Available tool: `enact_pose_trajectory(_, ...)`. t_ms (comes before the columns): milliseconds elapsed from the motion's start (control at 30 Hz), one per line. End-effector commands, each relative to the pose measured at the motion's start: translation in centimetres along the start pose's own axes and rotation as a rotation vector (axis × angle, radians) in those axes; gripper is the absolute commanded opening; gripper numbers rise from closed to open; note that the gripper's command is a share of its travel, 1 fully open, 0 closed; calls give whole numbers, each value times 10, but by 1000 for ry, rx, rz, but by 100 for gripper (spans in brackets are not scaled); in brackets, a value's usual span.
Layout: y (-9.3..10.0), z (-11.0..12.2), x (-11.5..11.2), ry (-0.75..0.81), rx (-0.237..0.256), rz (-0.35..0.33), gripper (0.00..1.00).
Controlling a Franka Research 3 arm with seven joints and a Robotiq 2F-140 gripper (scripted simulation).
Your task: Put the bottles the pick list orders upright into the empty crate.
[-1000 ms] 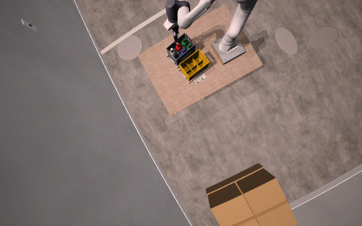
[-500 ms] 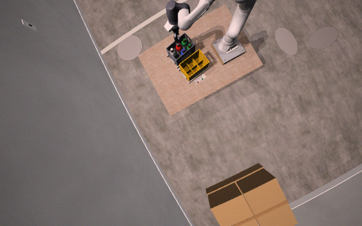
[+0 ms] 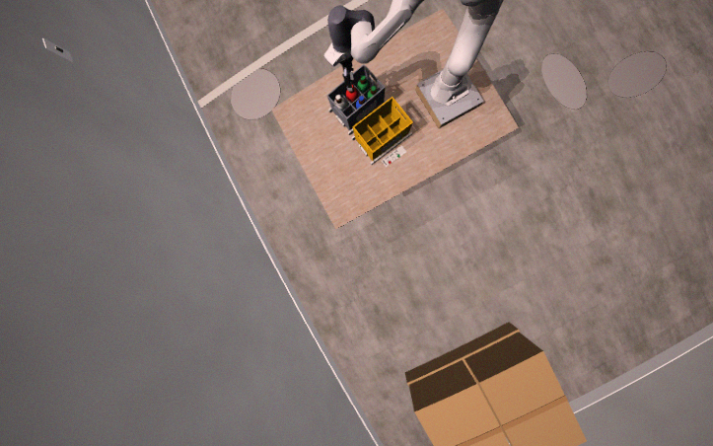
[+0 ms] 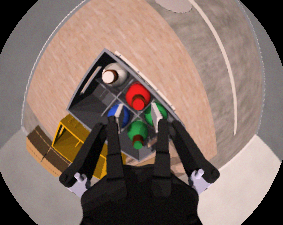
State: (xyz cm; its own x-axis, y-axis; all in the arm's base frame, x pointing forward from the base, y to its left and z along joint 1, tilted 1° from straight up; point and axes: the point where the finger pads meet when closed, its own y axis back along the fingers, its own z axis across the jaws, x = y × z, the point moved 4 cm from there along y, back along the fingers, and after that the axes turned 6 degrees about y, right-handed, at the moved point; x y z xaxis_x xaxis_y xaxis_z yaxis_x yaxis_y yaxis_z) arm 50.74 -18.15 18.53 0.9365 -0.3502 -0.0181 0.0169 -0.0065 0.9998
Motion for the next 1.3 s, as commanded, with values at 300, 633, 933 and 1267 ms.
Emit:
enact_pose_trajectory(300, -16, 0, 2, -5, -1, 7, 38)
enact_pose_trajectory(633, -27, 0, 2, -5, -1, 7, 38)
enact_pose_trajectory(933, -39, 0, 2, -5, -1, 7, 38)
enact_pose_trajectory(1267, -44, 0, 2, -5, -1, 7, 38)
